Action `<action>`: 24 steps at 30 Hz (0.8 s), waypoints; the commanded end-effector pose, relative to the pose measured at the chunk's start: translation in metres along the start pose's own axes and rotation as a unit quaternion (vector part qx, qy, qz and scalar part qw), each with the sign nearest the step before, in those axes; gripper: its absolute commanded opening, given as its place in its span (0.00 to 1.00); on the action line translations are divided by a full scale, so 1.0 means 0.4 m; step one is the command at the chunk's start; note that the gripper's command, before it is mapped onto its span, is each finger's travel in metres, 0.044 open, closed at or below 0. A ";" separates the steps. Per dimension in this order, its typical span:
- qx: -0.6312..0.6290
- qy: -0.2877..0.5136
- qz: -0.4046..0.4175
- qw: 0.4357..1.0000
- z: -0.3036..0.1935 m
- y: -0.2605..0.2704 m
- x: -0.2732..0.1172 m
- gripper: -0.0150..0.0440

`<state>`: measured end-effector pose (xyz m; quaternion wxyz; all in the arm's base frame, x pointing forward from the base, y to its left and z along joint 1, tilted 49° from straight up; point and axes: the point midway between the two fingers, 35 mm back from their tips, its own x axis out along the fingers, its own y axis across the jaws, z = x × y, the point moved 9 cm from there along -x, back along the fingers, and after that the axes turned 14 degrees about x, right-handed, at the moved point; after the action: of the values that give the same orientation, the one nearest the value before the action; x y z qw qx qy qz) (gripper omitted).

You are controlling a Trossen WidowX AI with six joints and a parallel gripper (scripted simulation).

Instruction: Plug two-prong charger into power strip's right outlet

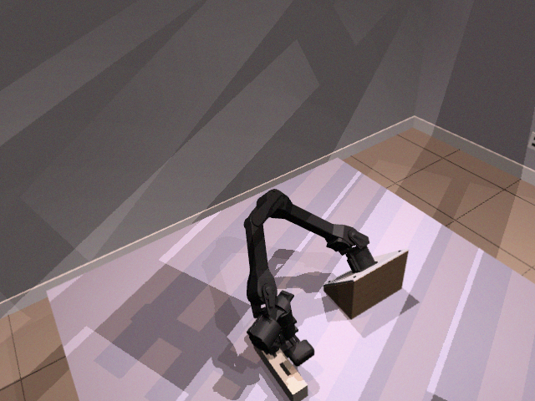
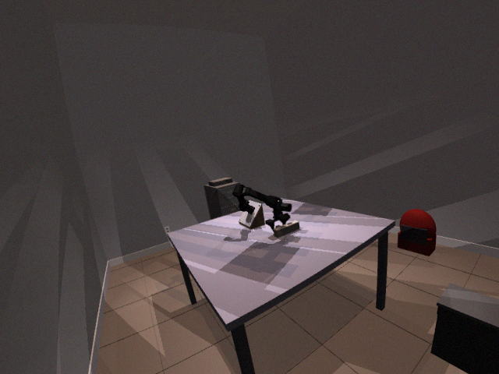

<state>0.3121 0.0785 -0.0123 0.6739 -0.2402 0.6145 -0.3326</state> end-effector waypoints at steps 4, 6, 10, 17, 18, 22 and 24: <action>0.003 -0.003 -0.001 1.000 -0.008 -0.001 0.000 1.00; 0.004 -0.004 -0.001 1.000 -0.010 -0.002 0.000 1.00; 0.005 -0.005 -0.001 1.000 -0.013 -0.003 0.001 1.00; 0.005 -0.005 -0.001 1.000 -0.023 -0.004 0.001 1.00; 0.005 -0.005 -0.001 1.000 -0.026 -0.005 0.001 1.00; 0.005 -0.005 -0.001 1.000 -0.037 -0.007 0.002 1.00; 0.005 -0.005 -0.001 1.000 -0.042 -0.008 0.002 1.00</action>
<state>0.2986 0.0767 -0.0135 0.6759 -0.2408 0.6114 -0.3339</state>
